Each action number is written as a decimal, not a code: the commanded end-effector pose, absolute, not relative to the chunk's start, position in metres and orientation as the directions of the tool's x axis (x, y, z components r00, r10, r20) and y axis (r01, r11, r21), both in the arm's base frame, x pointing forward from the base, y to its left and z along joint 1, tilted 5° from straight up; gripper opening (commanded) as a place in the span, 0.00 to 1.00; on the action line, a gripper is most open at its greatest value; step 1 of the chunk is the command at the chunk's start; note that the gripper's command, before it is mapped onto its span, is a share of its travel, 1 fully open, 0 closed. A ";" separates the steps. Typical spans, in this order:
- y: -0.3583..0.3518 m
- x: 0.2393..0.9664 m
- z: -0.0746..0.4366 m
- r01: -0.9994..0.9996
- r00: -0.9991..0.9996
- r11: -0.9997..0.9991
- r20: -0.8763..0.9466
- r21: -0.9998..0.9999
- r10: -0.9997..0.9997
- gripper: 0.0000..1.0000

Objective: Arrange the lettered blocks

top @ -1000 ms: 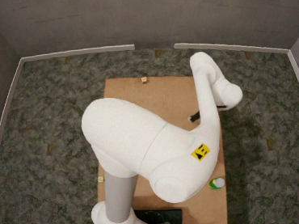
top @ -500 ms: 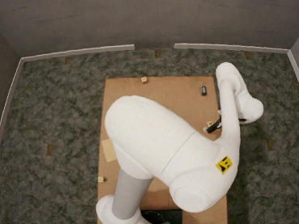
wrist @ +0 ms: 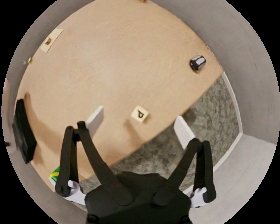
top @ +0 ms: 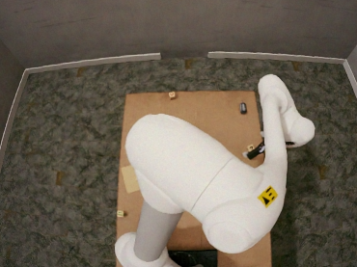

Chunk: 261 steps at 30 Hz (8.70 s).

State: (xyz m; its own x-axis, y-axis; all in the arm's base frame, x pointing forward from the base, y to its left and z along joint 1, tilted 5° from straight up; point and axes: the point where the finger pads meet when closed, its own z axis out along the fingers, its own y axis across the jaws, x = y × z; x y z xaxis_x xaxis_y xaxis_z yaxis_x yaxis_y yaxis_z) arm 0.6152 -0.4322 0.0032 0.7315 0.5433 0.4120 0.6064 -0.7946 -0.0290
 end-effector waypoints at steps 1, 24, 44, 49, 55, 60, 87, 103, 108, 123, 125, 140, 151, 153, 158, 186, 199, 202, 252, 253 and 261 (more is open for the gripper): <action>-0.433 0.611 0.003 0.613 0.729 -0.790 0.408 -0.031 0.550 1.00; -0.433 0.611 0.003 0.613 0.729 -0.790 0.408 -0.031 0.550 1.00; -0.348 0.637 0.019 0.832 0.492 -0.551 0.374 0.064 0.786 1.00; -0.313 0.643 0.025 0.898 0.372 -0.428 0.353 0.097 0.859 1.00; -0.276 0.647 0.031 0.949 0.234 -0.288 0.328 0.128 0.915 1.00; -0.242 0.649 0.036 0.977 0.098 -0.150 0.302 0.153 0.948 1.00; -0.076 0.632 0.062 0.804 -0.586 0.549 0.148 0.226 0.797 1.00; 0.003 0.606 0.074 0.526 -0.848 0.820 0.066 0.224 0.526 1.00; 0.036 0.591 0.079 0.368 -0.929 0.905 0.032 0.214 0.370 1.00; 0.105 0.551 0.088 -0.027 -0.999 0.984 -0.033 0.175 -0.022 1.00; 0.113 0.545 0.090 -0.083 -0.996 0.982 -0.041 0.169 -0.077 1.00; 0.170 0.497 0.098 -0.469 -0.883 0.876 -0.081 0.111 -0.463 1.00; 0.206 0.458 0.103 -0.717 -0.696 0.694 -0.094 0.062 -0.711 1.00; 0.209 0.454 0.103 -0.737 -0.676 0.674 -0.095 0.057 -0.731 1.00; 0.224 0.434 0.105 -0.830 -0.558 0.557 -0.095 0.033 -0.825 1.00; 0.261 0.373 0.111 -0.990 -0.133 0.136 -0.073 -0.035 -0.988 1.00; 0.261 0.372 0.105 -0.999 0.027 -0.024 -0.065 -0.041 -0.998 1.00; 0.262 0.372 0.103 -0.993 0.108 -0.105 -0.063 -0.045 -0.992 1.00; 0.265 0.373 0.076 -0.149 0.988 -0.986 0.027 -0.075 -0.151 1.00; 0.265 0.374 0.077 -0.144 0.989 -0.987 0.029 -0.076 -0.147 1.00; 0.265 0.373 0.077 -0.143 0.989 -0.987 0.028 -0.075 -0.146 0.46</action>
State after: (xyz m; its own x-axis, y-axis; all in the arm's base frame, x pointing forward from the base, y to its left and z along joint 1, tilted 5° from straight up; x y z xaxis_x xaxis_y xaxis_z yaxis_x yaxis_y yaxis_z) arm 0.3745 0.2648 0.0797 0.9885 -0.1476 0.0334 -0.1450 -0.9869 -0.0713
